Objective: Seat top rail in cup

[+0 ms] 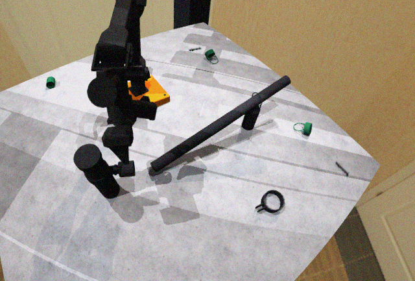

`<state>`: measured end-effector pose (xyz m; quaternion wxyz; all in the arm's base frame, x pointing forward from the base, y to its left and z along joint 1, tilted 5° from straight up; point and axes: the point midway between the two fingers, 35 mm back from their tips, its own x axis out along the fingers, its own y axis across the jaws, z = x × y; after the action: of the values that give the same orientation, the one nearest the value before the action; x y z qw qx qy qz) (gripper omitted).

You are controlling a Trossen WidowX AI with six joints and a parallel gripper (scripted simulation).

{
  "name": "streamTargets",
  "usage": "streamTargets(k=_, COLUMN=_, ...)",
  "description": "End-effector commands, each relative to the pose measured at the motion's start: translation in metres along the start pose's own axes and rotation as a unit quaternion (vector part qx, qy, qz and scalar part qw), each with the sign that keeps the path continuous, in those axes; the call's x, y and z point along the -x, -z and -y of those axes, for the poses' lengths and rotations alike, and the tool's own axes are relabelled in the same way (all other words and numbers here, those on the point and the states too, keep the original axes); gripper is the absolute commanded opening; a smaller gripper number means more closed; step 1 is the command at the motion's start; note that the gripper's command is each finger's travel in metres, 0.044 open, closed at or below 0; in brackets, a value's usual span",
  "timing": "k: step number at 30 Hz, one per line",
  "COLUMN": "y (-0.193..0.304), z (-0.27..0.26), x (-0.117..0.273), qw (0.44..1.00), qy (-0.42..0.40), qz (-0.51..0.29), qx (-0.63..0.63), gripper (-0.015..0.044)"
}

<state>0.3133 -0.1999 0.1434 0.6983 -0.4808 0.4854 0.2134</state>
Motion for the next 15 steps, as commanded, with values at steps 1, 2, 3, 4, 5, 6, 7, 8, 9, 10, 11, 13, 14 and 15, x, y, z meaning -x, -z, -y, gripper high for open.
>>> streamTargets(k=1, y=0.001, z=-0.003, x=-0.006, qw=1.0, qy=0.006, qz=-0.003, qx=0.001, gripper=0.044)
streamTargets(k=2, y=0.001, z=-0.002, x=-0.006, qw=1.0, qy=0.006, qz=-0.003, qx=0.001, gripper=0.044)
streamTargets(k=3, y=0.001, z=-0.002, x=-0.007, qw=1.0, qy=0.006, qz=-0.003, qx=0.001, gripper=0.044)
streamTargets(k=4, y=0.001, z=-0.002, x=-0.008, qw=1.0, qy=0.006, qz=-0.003, qx=0.001, gripper=0.044)
streamTargets(k=5, y=0.001, z=-0.002, x=-0.01, qw=1.0, qy=0.006, qz=-0.003, qx=0.001, gripper=0.044)
streamTargets(k=6, y=0.001, z=-0.002, x=-0.011, qw=1.0, qy=0.006, qz=-0.003, qx=0.001, gripper=0.044)
streamTargets(k=7, y=0.001, z=-0.002, x=-0.013, qw=1.0, qy=0.006, qz=-0.003, qx=0.001, gripper=0.044)
streamTargets(k=8, y=0.001, z=-0.002, x=-0.014, qw=1.0, qy=0.006, qz=-0.003, qx=0.001, gripper=0.044)
streamTargets(k=9, y=0.001, z=-0.001, x=-0.016, qw=1.0, qy=0.006, qz=-0.003, qx=0.001, gripper=0.044)
streamTargets(k=10, y=0.001, z=-0.001, x=-0.018, qw=1.0, qy=0.006, qz=-0.003, qx=0.001, gripper=0.044)
streamTargets(k=11, y=0.001, z=-0.001, x=-0.019, qw=1.0, qy=0.006, qz=-0.003, qx=0.001, gripper=0.044)
streamTargets(k=13, y=0.001, z=-0.001, x=-0.023, qw=1.0, qy=0.006, qz=-0.003, qx=0.001, gripper=0.044)
streamTargets(k=14, y=0.001, z=-0.001, x=-0.024, qw=1.0, qy=0.007, qz=-0.003, qx=0.001, gripper=0.044)
streamTargets(k=15, y=0.001, z=-0.001, x=-0.026, qw=1.0, qy=0.007, qz=-0.003, qx=0.001, gripper=0.044)
